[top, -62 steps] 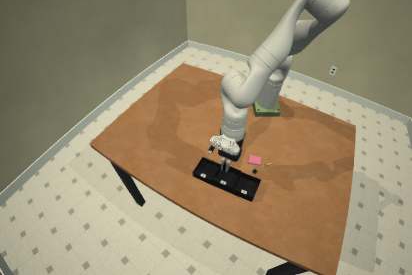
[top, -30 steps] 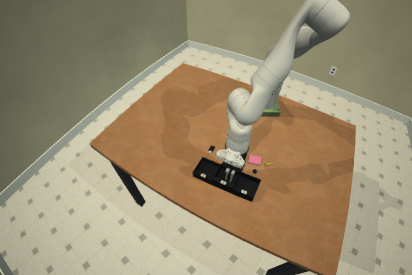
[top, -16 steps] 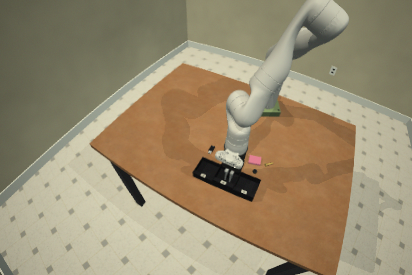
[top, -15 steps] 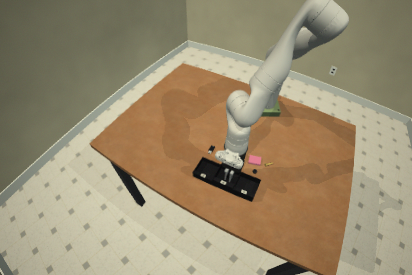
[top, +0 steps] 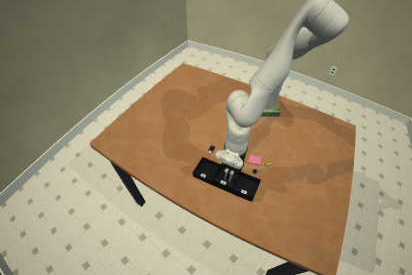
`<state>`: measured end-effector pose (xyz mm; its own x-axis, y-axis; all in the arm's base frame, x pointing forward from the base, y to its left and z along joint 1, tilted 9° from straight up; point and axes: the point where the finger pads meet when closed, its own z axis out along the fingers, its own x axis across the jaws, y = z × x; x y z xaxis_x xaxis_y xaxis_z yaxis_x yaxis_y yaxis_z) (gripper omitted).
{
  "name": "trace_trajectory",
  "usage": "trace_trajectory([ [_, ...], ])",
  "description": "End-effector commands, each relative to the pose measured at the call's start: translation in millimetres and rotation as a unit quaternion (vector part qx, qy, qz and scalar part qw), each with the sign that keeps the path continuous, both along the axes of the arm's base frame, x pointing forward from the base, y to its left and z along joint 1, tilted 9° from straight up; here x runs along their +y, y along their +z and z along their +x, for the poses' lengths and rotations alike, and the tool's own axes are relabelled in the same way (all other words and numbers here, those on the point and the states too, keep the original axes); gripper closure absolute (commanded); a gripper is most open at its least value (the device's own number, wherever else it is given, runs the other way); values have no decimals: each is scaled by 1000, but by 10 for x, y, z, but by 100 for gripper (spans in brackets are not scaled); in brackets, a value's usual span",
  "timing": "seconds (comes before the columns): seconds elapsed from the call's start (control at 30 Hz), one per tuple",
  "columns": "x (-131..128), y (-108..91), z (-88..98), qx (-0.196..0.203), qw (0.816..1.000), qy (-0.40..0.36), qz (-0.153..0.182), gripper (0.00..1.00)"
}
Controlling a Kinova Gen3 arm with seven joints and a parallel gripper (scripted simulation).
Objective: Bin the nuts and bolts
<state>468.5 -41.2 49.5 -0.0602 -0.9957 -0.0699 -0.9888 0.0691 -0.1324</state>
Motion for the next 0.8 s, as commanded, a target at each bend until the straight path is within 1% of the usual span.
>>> trace_trajectory([
  [0.0, -1, 7, 5, -1, 1000, 0, 0, 69],
  [0.63, -1, 7, 5, -1, 1000, 0, 0, 69],
  [0.77, -3, 33, 1, -1, 1000, 0, 0, 69],
])
